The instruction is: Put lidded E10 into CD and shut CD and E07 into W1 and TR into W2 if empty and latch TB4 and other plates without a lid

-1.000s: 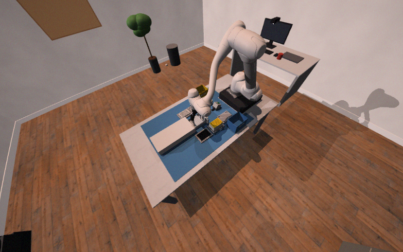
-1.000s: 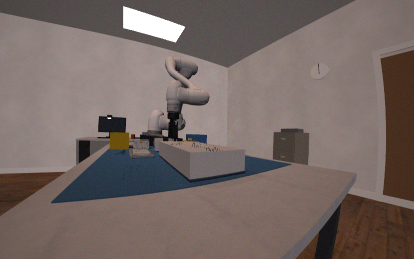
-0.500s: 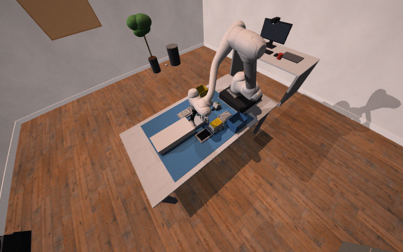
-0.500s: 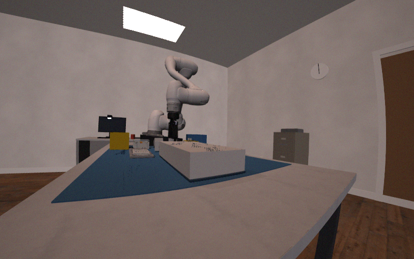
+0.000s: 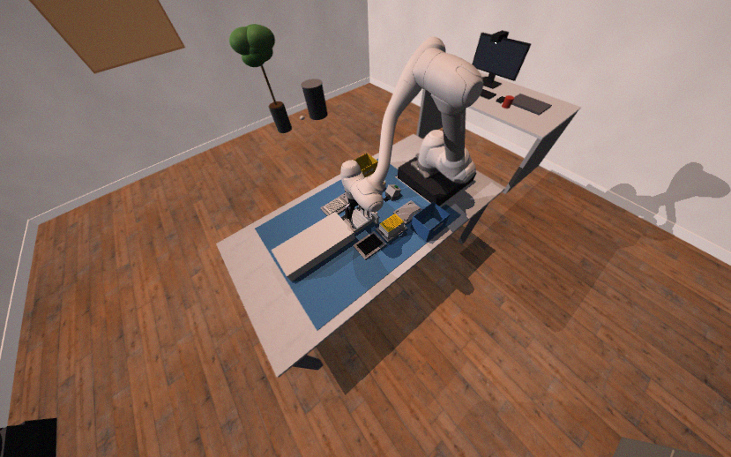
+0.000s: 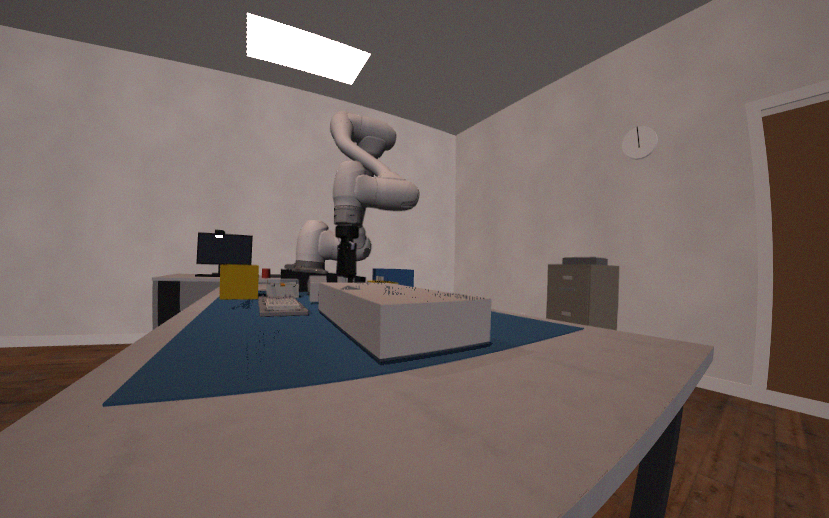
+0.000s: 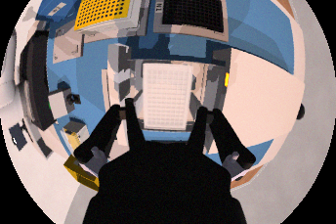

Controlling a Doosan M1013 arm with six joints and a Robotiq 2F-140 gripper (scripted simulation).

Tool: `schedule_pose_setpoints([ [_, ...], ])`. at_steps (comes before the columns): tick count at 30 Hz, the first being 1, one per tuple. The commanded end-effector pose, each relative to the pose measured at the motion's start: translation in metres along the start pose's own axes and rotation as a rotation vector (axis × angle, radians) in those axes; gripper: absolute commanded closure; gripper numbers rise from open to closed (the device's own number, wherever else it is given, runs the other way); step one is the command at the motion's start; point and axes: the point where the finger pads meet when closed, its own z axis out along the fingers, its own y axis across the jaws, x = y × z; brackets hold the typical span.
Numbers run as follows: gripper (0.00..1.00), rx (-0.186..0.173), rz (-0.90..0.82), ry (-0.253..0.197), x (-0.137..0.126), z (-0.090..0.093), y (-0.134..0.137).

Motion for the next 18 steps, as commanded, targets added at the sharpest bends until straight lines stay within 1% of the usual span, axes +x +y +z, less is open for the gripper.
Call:
schedule_pose_setpoints([
  [1, 1.0, 0.0, 0.0, 0.0, 0.0, 0.0005, 0.0],
  [18, 1.0, 0.0, 0.0, 0.0, 0.0, 0.0055, 0.0],
])
